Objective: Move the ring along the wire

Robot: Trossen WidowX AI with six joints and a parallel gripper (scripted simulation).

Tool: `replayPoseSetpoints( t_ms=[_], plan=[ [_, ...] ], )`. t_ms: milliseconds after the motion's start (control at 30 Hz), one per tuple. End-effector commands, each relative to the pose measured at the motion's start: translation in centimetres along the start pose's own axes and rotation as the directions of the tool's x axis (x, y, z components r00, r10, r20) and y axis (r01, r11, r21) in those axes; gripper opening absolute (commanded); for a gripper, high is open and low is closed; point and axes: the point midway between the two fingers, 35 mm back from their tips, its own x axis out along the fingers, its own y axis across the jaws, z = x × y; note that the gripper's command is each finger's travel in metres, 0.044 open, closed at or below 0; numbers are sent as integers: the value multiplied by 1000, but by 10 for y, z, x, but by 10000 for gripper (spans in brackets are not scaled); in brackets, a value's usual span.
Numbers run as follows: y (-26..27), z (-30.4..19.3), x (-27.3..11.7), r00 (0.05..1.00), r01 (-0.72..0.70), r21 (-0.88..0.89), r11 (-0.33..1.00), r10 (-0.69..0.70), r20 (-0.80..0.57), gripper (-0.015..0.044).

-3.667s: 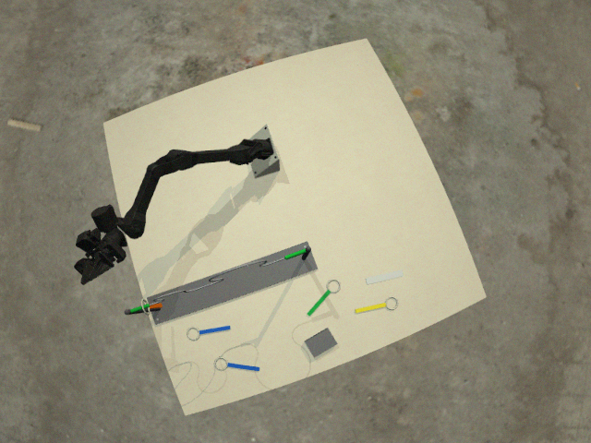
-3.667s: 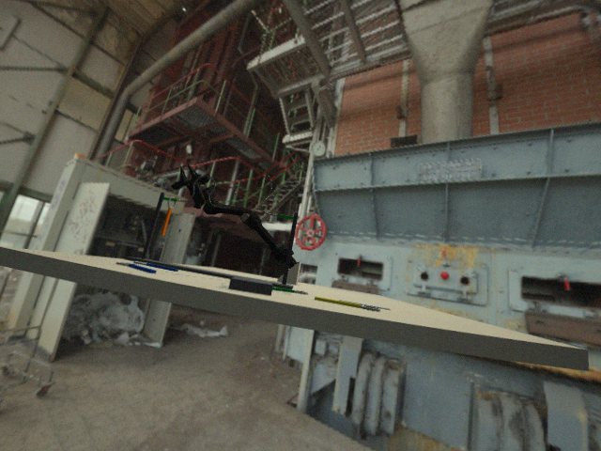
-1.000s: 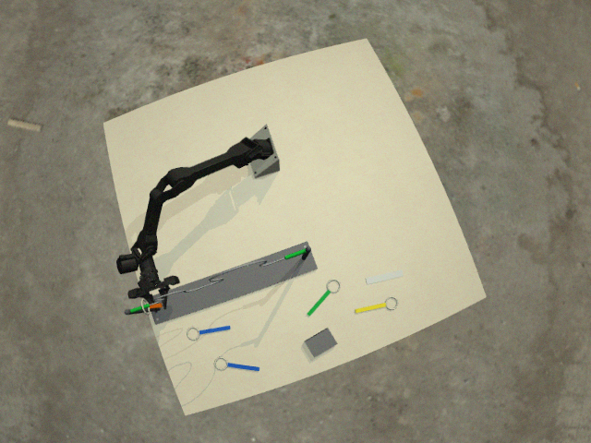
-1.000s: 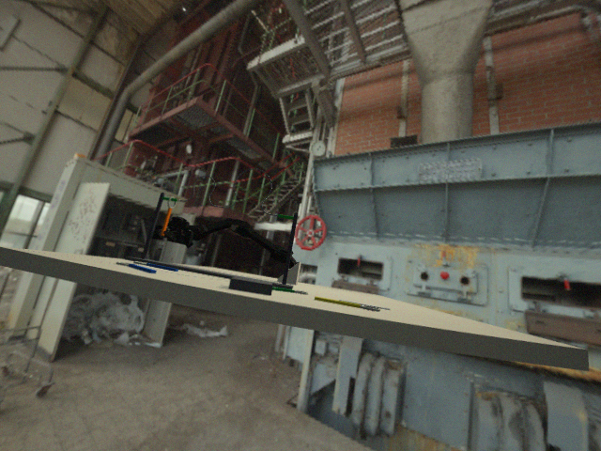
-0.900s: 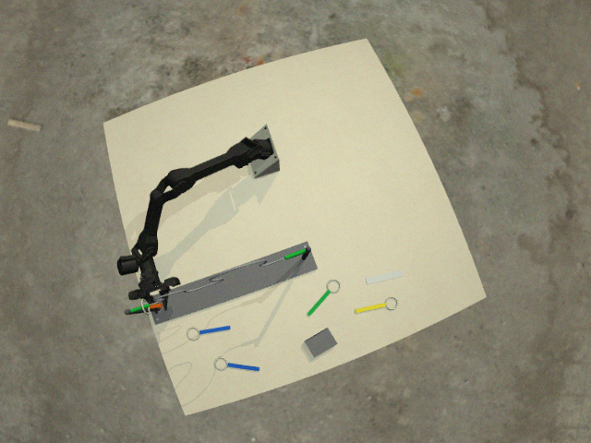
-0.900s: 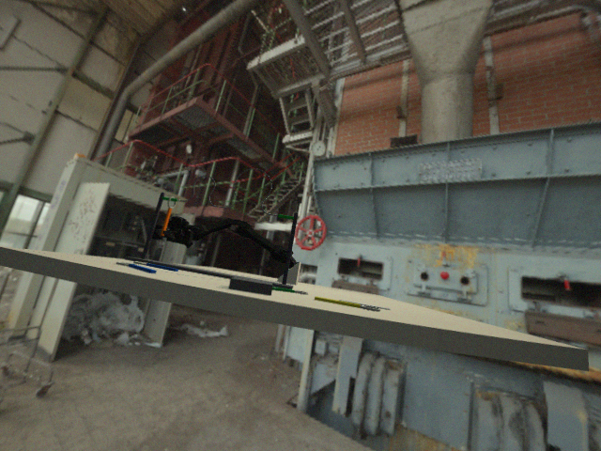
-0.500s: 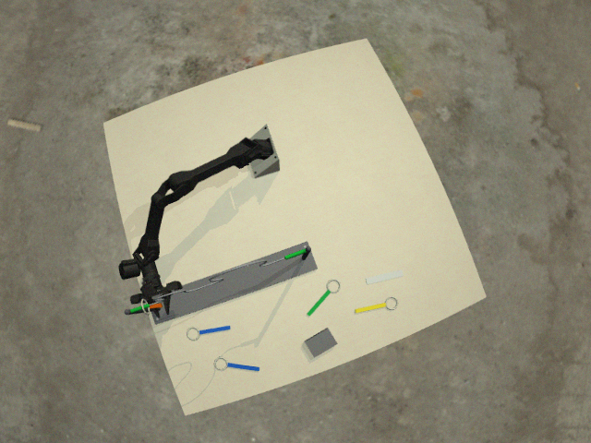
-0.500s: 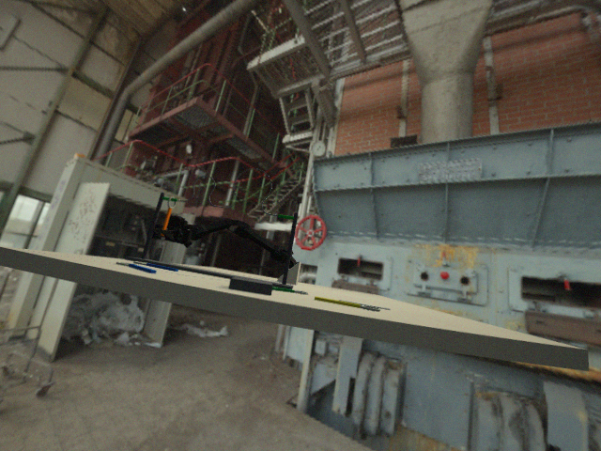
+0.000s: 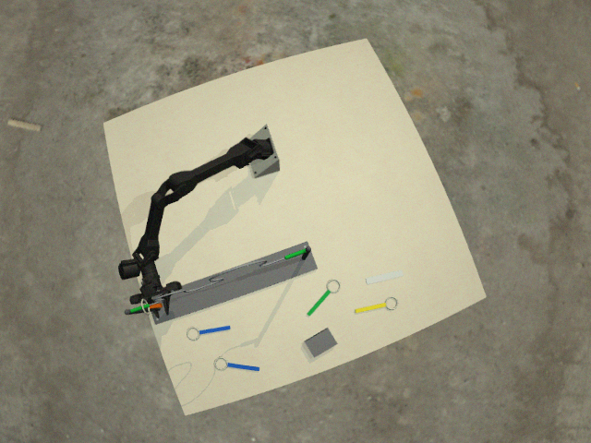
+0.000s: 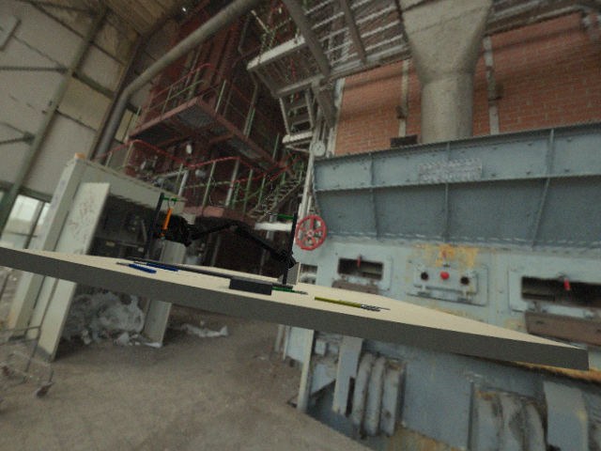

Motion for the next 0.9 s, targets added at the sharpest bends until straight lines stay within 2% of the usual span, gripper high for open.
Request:
replayPoseSetpoints(
  t_ms=[0,33,433,867],
  plan=[
    [0,0,1,1000,0,8,1000,0,-1,160],
    [0,0,1,1000,0,8,1000,0,-1,160],
    [0,0,0,1000,0,0,1000,0,0,-150],
    [2,14,0,1000,2,7,1000,-2,0,-150]
  ],
)
